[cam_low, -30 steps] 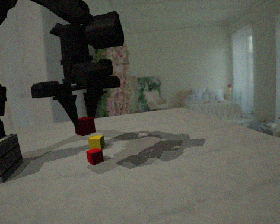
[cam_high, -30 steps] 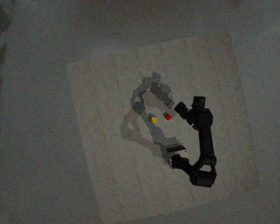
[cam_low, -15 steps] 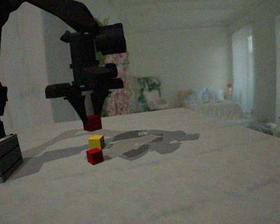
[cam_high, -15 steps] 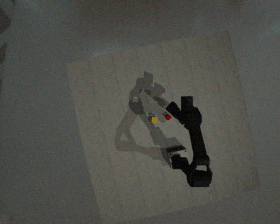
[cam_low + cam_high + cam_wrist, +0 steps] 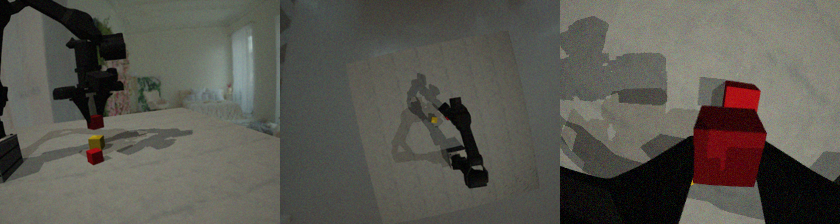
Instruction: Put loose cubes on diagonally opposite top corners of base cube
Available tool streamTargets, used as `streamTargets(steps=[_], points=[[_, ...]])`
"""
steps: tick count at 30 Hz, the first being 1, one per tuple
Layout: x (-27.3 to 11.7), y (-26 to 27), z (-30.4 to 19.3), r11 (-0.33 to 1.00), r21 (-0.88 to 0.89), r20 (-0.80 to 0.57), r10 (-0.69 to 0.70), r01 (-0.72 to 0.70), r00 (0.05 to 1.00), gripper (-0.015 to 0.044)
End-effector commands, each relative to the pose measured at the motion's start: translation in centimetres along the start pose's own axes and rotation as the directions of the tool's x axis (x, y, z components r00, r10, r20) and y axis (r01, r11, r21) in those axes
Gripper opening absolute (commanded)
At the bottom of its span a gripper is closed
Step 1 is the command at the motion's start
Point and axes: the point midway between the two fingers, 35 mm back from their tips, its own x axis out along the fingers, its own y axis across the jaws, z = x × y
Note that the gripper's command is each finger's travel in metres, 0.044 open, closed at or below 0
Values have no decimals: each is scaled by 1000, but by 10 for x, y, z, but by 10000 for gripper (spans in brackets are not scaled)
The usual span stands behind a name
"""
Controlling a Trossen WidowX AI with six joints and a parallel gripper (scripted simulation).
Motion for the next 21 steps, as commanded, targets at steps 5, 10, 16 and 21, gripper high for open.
streamTargets(steps=[5,10,16,21], points=[[5,12,-20,1000,18,-7,1,-1,1000,105],[7,19,-32,1000,30,-9,2,-1,1000,105],[11,26,-46,999,48,-12,1,-1,1000,105],[13,32,-59,998,63,-15,1,0,1000,105]])
